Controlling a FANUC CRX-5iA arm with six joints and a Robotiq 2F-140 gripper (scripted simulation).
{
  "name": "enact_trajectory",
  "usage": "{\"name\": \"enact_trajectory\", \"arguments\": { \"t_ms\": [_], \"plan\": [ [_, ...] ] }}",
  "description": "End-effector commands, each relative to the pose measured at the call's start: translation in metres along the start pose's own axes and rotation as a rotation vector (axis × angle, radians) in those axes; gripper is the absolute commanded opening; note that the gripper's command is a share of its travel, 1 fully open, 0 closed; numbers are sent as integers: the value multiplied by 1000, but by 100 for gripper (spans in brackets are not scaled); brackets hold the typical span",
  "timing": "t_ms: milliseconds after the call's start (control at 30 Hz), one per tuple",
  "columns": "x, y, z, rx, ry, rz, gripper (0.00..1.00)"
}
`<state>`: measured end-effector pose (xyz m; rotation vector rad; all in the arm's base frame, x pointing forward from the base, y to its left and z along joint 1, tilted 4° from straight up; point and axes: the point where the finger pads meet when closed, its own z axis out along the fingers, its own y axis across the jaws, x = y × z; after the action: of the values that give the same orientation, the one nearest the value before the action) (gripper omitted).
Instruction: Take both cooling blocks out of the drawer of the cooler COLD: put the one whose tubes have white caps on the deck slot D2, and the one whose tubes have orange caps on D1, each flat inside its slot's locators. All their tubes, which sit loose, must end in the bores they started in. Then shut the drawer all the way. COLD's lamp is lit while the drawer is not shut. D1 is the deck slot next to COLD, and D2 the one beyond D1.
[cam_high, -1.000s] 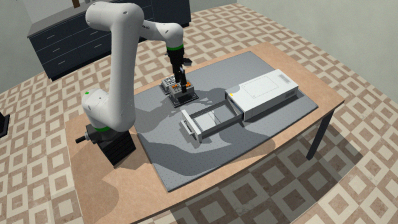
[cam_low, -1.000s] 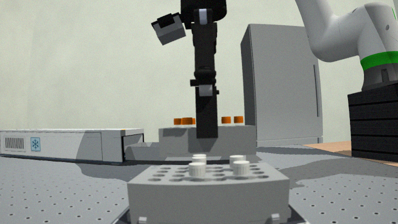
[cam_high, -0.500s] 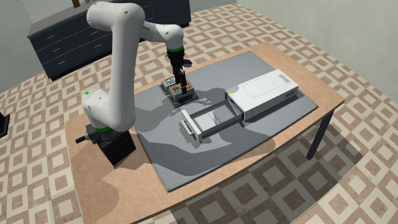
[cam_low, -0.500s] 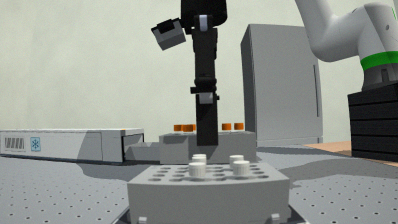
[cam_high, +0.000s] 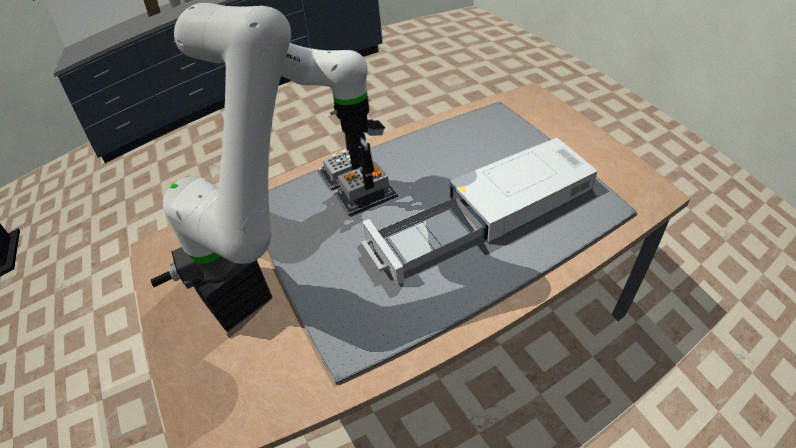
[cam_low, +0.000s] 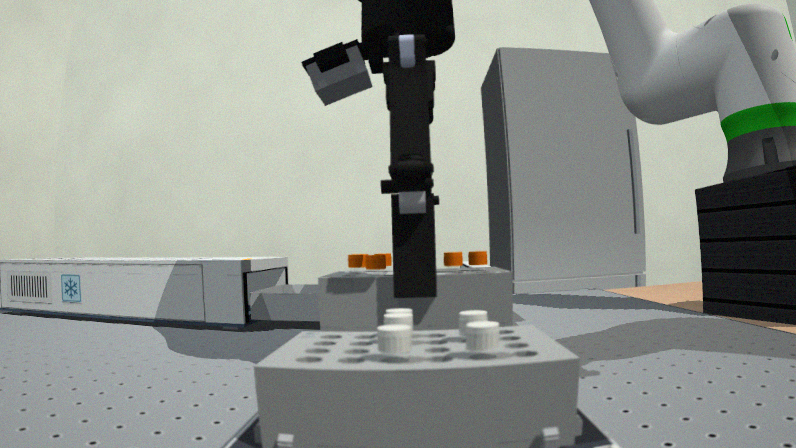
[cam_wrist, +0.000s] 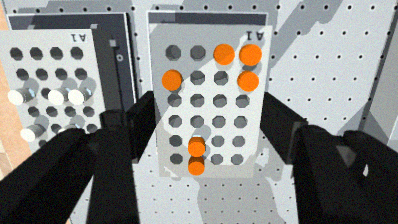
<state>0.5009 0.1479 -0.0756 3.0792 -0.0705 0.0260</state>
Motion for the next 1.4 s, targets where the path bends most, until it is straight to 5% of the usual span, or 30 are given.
{"name": "enact_trajectory", "arguments": {
  "t_ms": [0, 1367],
  "plan": [
    [1, 0, 0, 1, 2, 0, 10],
    [1, 0, -2, 1, 2, 0, 10]
  ]
}}
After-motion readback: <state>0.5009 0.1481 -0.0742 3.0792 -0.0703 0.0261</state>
